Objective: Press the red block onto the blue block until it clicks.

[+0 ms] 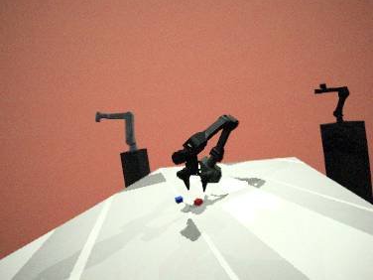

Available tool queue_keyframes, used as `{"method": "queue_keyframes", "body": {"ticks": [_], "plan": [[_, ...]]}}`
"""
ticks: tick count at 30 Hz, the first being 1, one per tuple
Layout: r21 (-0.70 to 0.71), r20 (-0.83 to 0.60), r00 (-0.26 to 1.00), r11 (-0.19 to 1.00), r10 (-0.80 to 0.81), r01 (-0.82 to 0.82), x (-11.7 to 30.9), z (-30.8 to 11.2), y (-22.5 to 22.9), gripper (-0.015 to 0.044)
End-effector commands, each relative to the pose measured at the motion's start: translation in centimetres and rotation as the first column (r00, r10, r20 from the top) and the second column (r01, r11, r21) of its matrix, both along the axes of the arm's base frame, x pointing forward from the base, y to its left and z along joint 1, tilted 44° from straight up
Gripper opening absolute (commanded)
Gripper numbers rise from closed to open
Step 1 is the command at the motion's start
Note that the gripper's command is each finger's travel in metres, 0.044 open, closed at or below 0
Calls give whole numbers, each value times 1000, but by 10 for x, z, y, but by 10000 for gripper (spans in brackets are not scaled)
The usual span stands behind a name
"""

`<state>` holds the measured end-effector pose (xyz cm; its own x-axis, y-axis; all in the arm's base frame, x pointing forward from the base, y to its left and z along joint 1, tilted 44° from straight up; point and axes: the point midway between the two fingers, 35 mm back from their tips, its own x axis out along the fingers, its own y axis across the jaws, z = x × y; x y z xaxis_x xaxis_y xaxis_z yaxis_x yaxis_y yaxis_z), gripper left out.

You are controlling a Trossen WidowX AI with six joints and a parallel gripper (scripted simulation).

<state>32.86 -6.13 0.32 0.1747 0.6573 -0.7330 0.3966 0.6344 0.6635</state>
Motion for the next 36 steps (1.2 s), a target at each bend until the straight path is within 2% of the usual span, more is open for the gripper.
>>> {"method": "queue_keyframes", "body": {"ticks": [1,29,36], "plan": [[13,-8,1000,1000,8,-8,0,-11,13,440],[14,-7,1000,1000,8,-8,4,-44,41,440],[14,-7,1000,1000,8,-8,4,-44,41,256]]}}
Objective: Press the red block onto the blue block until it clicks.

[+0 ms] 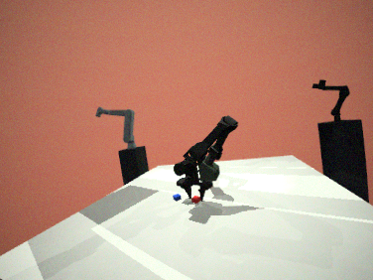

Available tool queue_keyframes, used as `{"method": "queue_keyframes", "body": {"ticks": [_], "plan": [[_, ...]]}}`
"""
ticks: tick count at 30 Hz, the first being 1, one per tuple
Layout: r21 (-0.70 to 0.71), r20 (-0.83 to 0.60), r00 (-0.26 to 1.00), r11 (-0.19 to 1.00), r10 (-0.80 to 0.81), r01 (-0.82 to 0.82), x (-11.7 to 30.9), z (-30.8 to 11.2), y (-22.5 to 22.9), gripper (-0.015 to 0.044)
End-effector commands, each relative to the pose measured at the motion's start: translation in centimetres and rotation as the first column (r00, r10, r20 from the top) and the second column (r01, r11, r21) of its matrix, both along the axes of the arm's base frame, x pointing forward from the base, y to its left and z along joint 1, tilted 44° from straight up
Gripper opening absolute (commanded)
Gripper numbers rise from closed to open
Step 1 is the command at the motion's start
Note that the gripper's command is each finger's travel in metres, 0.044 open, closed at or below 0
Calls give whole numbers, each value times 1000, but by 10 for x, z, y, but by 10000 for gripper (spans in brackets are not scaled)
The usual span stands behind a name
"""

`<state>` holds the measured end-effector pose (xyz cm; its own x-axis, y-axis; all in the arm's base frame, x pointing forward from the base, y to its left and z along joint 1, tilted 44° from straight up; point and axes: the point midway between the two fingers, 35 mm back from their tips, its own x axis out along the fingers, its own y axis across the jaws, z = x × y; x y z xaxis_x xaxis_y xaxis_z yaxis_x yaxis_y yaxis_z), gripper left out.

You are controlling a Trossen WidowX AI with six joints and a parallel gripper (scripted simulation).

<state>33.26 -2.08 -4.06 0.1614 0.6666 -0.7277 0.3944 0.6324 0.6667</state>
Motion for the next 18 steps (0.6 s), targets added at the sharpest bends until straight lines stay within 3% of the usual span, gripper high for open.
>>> {"method": "queue_keyframes", "body": {"ticks": [1,5,12,15,18], "plan": [[4,0,1000,1000,-3,3,0,0,1,230],[4,0,1000,1000,-3,3,0,0,1,125],[4,0,1000,1000,-3,3,0,0,1,78],[3,0,1000,1000,-4,4,1,2,-2,0],[0,0,1000,1000,-4,4,1,9,-12,0]]}}
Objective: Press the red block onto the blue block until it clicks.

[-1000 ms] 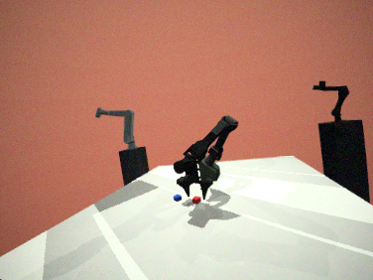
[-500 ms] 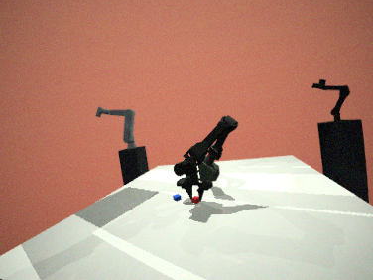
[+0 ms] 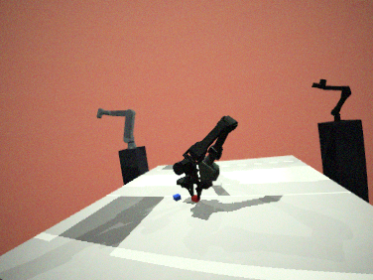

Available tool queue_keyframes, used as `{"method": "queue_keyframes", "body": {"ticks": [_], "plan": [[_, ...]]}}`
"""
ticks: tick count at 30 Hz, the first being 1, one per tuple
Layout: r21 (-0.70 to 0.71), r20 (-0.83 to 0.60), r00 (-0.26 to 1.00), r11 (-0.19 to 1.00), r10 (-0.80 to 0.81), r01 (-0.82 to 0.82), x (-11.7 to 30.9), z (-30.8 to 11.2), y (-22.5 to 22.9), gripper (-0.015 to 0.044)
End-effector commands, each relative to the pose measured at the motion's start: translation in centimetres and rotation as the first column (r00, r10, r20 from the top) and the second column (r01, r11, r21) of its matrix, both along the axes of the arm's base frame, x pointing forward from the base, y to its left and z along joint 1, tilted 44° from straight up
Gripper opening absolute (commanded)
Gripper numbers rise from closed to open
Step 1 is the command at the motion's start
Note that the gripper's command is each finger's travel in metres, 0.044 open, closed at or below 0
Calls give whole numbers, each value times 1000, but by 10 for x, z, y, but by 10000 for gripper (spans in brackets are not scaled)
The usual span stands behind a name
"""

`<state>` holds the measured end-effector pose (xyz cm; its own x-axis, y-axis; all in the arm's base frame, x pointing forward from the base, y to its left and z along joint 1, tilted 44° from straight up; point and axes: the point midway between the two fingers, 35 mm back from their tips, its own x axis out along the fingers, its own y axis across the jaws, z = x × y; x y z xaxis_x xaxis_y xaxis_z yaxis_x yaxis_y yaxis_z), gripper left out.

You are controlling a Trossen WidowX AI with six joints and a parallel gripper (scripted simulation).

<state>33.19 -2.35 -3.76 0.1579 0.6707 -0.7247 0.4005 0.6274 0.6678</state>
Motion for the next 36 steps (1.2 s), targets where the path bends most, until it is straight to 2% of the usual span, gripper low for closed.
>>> {"method": "queue_keyframes", "body": {"ticks": [1,23,27,36], "plan": [[-7,6,1000,1000,-2,2,1,9,-12,0],[-7,6,1000,1000,-1,1,-18,78,-82,0],[-6,0,1000,1000,-7,7,-19,76,-84,0],[1,-76,993,996,-87,87,-23,37,-98,0]]}}
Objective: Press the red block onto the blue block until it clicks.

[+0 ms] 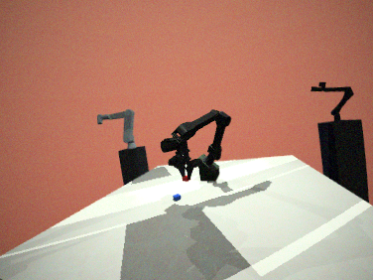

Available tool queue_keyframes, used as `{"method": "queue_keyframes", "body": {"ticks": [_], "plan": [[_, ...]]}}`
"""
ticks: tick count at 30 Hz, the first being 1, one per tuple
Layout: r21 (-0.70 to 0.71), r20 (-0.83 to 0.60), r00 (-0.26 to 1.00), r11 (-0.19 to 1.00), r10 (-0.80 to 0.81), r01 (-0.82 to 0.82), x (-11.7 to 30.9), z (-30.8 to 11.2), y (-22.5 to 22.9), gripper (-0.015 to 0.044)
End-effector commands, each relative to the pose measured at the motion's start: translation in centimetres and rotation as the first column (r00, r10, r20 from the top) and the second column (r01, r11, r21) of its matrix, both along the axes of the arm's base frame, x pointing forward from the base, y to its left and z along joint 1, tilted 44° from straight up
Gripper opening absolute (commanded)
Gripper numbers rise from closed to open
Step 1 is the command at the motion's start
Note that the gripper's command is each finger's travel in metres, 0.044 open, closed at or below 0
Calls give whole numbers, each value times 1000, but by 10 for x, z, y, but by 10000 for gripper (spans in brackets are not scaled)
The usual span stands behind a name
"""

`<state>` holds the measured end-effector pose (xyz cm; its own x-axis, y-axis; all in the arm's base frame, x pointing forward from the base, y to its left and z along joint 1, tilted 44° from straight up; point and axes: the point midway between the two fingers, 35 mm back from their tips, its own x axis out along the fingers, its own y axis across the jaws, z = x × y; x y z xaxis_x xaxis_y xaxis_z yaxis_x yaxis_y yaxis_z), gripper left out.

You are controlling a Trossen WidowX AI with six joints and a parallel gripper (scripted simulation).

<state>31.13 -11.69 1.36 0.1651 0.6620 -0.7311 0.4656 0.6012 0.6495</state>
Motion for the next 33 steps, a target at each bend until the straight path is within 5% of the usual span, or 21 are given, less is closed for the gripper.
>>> {"method": "queue_keyframes", "body": {"ticks": [1,16,33], "plan": [[6,-41,998,999,-39,39,-3,-19,-6,0],[27,-184,964,980,-191,199,-18,-87,-21,0],[29,-190,962,978,-197,206,-16,-109,-1,0]]}}
